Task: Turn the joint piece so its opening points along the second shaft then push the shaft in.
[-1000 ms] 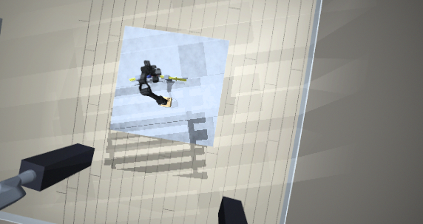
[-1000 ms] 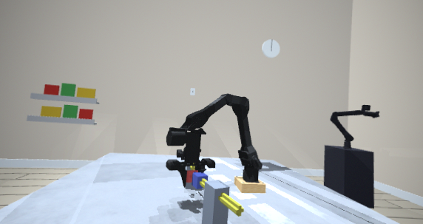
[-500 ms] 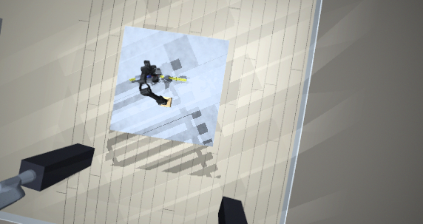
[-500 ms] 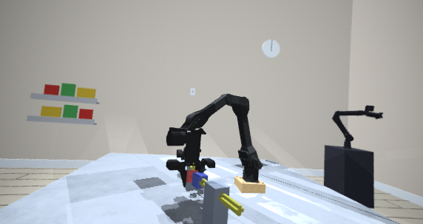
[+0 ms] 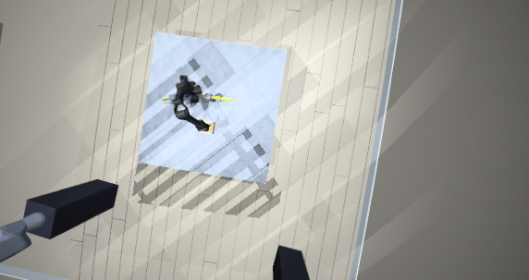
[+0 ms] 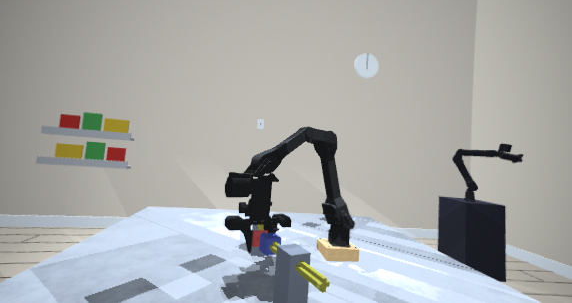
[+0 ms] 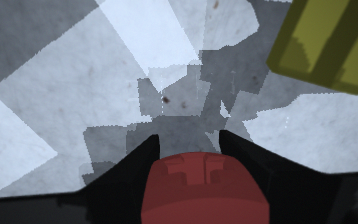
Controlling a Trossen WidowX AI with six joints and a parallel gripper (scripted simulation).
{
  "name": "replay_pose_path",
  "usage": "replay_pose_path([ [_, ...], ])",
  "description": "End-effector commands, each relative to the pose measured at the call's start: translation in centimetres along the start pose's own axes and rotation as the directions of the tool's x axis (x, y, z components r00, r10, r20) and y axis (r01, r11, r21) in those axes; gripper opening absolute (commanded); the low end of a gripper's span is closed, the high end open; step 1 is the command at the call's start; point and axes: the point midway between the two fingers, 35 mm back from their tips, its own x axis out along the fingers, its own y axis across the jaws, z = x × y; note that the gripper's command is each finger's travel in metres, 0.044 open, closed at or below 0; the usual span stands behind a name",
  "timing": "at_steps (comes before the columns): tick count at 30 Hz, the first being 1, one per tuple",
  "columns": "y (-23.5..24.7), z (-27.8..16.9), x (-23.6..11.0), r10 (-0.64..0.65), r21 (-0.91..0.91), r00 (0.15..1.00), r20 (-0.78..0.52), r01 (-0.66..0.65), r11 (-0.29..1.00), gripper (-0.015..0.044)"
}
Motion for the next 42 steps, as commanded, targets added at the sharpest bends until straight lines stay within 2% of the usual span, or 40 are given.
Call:
replay_pose_path([
  [1,0.0,0.0,0.0,0.000,0.000,1.000,0.000,0.000,1.000,0.0000],
  [24,-1.2,0.1,-0.9,-0.052,0.231,0.981,0.187,0.008,0.973,0.0000],
  [42,-1.2,0.1,-1.0,-0.052,0.235,0.980,0.194,0.005,0.972,0.0000],
])
